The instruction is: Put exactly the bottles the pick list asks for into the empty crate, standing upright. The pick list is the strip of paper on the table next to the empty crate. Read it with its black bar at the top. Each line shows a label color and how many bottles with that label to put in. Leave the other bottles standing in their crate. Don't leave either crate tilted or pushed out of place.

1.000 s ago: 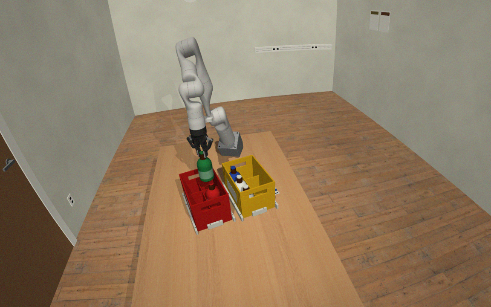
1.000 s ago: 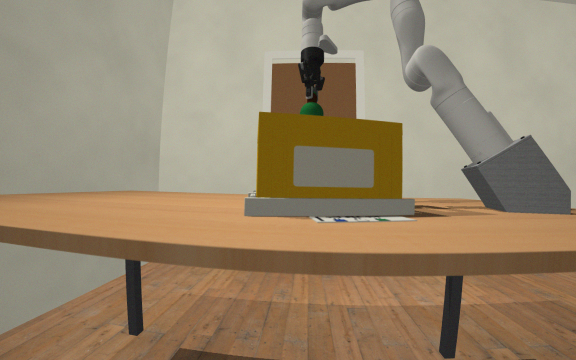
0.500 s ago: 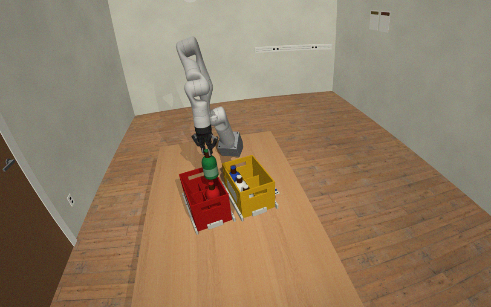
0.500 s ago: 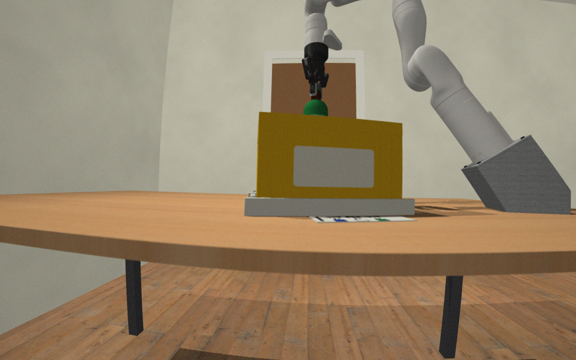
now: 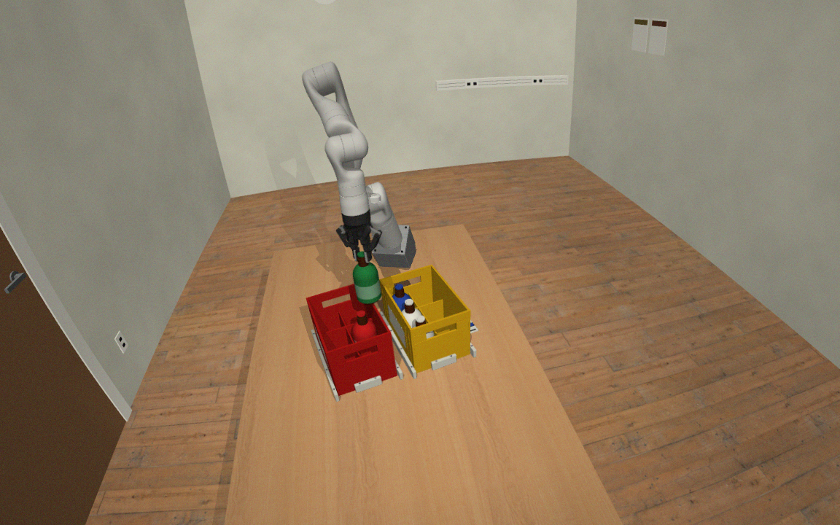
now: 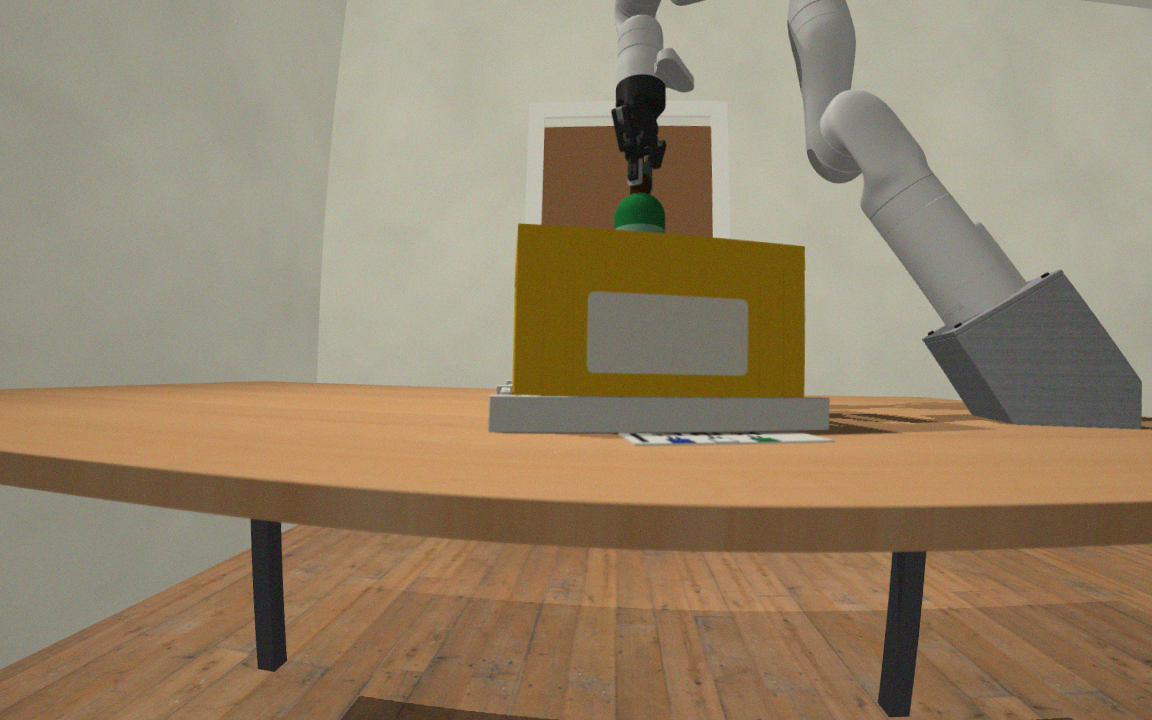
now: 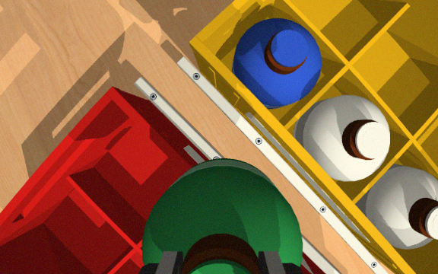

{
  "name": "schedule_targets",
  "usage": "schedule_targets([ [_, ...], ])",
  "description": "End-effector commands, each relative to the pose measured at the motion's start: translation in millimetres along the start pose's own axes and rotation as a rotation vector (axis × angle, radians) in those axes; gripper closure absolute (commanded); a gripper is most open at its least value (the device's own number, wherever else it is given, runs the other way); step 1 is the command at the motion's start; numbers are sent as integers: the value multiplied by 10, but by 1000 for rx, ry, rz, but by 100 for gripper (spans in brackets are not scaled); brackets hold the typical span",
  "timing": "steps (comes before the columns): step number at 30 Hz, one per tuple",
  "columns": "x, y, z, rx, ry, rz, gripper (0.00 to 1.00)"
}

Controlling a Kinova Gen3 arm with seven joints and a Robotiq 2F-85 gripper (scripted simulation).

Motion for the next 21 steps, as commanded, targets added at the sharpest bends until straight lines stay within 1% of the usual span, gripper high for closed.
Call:
schedule_targets([
  [1,5,43,39,0,-1,0,90],
  [21,4,298,293,0,-1,0,90],
])
Point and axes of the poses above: the point where the finger pads meet when closed, its own x axis back along the fingers, its own y axis across the jaws, z = x × y, the point moved 7 cm from there along x, back along the fingers, and after that the axes turned 12 degrees about x, right-handed, at the moved point
